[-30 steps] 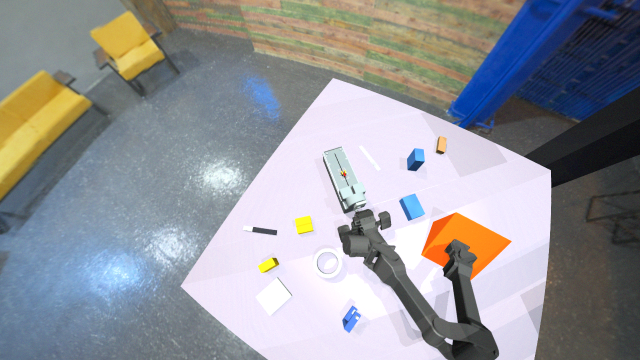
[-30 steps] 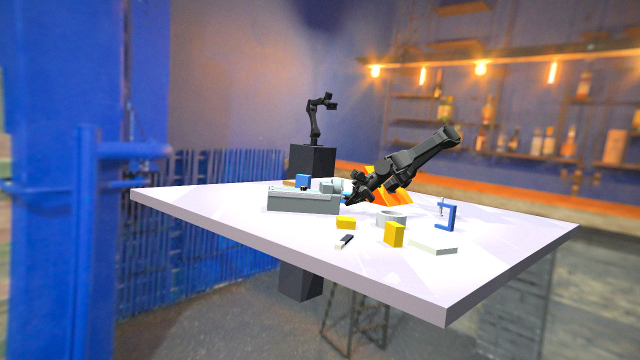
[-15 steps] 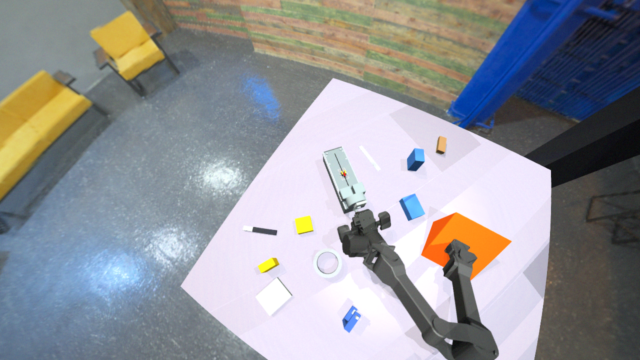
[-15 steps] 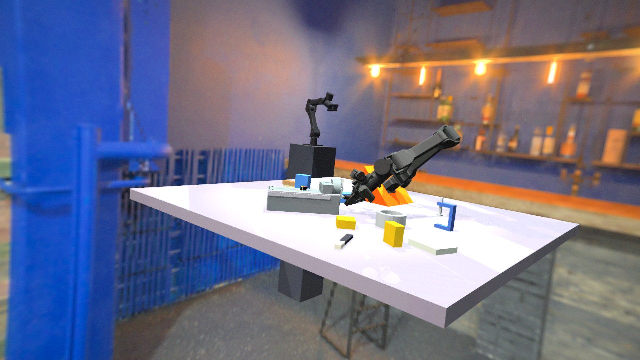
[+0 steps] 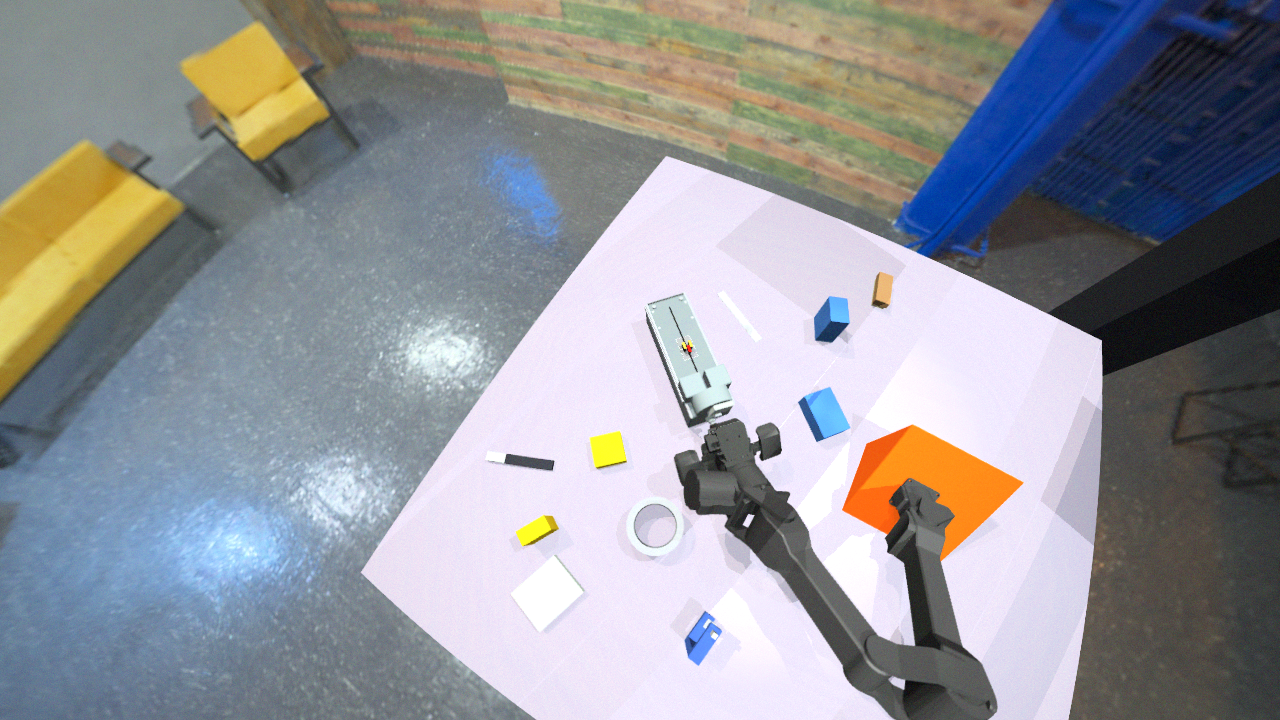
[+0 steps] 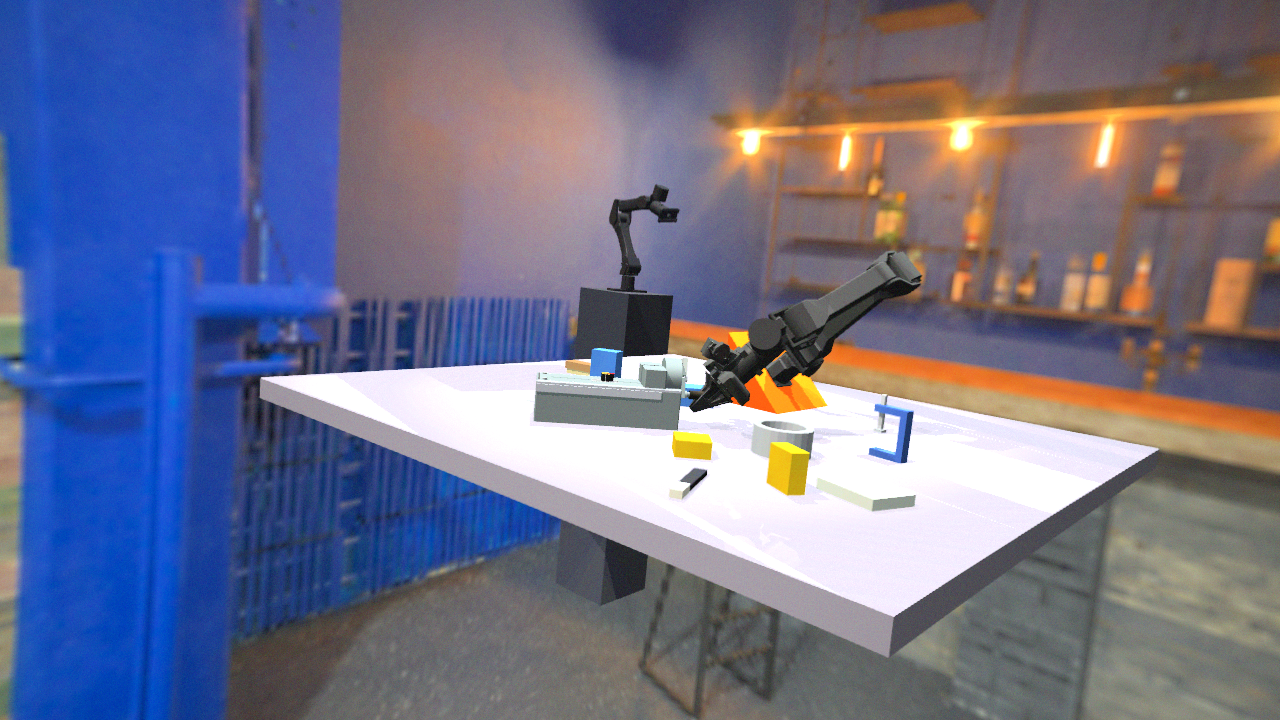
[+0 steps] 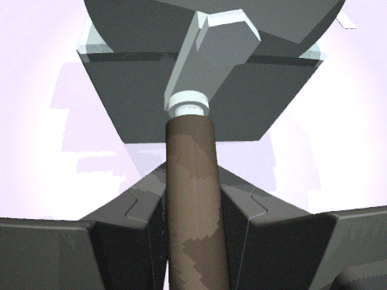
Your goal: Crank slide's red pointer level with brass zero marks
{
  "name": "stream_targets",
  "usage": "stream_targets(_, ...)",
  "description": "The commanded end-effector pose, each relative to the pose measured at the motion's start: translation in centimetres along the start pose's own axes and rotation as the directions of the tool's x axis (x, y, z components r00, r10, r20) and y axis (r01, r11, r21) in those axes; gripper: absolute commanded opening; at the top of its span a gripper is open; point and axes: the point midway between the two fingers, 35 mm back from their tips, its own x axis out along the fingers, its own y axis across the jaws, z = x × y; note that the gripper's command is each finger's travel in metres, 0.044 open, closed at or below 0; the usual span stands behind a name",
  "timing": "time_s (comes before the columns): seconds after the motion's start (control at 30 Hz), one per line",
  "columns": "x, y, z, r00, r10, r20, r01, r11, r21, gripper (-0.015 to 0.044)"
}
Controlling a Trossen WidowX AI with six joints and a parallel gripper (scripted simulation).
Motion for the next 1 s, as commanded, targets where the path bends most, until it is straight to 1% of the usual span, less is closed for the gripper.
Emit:
stream_targets(0.0,-0.20,0.89,0.16,1.000,0.023,0.005,-0.023,1.000,-0.003,0.0000)
stream_targets(0.97,-0.34,1.10,0.24,1.000,0.023,0.005,-0.023,1.000,-0.003,0.0000)
